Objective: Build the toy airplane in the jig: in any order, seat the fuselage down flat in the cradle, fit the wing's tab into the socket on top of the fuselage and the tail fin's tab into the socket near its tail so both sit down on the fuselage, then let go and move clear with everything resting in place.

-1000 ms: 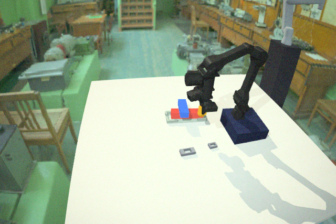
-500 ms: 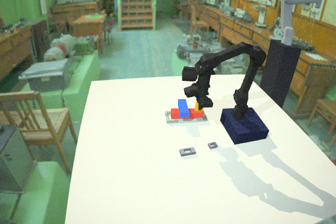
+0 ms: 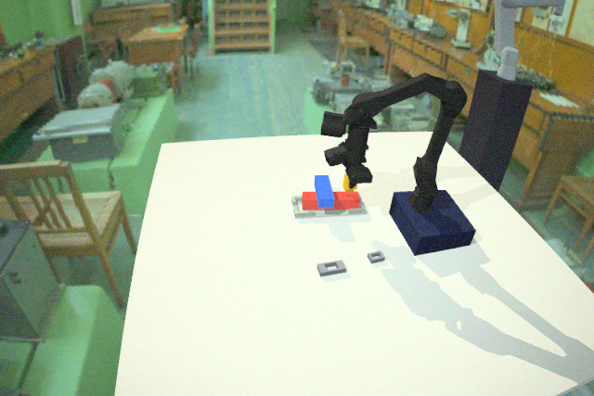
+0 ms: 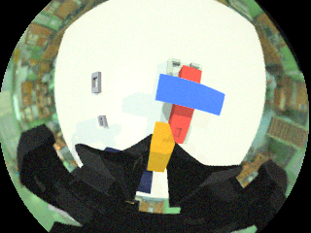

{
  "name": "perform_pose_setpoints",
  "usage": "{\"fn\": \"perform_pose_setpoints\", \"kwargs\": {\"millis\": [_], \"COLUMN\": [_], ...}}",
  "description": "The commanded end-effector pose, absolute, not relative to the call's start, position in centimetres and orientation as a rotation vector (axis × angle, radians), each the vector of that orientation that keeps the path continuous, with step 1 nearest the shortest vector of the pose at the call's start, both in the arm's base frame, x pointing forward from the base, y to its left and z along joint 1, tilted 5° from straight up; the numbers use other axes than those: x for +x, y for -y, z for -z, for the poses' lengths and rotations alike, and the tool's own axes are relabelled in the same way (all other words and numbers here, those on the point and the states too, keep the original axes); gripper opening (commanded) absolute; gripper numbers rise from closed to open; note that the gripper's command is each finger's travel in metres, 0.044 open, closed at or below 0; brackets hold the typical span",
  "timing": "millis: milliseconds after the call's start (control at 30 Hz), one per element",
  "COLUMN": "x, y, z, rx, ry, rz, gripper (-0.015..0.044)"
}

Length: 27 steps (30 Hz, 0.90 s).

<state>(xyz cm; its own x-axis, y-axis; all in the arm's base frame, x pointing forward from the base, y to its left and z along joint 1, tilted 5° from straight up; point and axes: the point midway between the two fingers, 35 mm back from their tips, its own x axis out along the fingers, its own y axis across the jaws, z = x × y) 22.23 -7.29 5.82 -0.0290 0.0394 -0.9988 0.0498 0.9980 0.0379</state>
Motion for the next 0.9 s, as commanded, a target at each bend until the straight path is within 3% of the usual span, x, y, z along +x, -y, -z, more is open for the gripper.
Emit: {"fn": "perform_pose_setpoints", "kwargs": {"millis": [0, 467, 567, 867], "x": [21.7, 19.8, 19.8, 19.8], "y": [8.3, 11.9, 11.9, 11.9], "z": [-5.4, -4.4, -4.4, -4.4], "rx": [0.071, 0.096, 0.096, 0.096], "ry": [-1.607, -1.614, -1.614, -1.614], "rz": [0.012, 0.035, 0.035, 0.035], "gripper": [0.0, 0.0, 0.0066, 0.0066]}}
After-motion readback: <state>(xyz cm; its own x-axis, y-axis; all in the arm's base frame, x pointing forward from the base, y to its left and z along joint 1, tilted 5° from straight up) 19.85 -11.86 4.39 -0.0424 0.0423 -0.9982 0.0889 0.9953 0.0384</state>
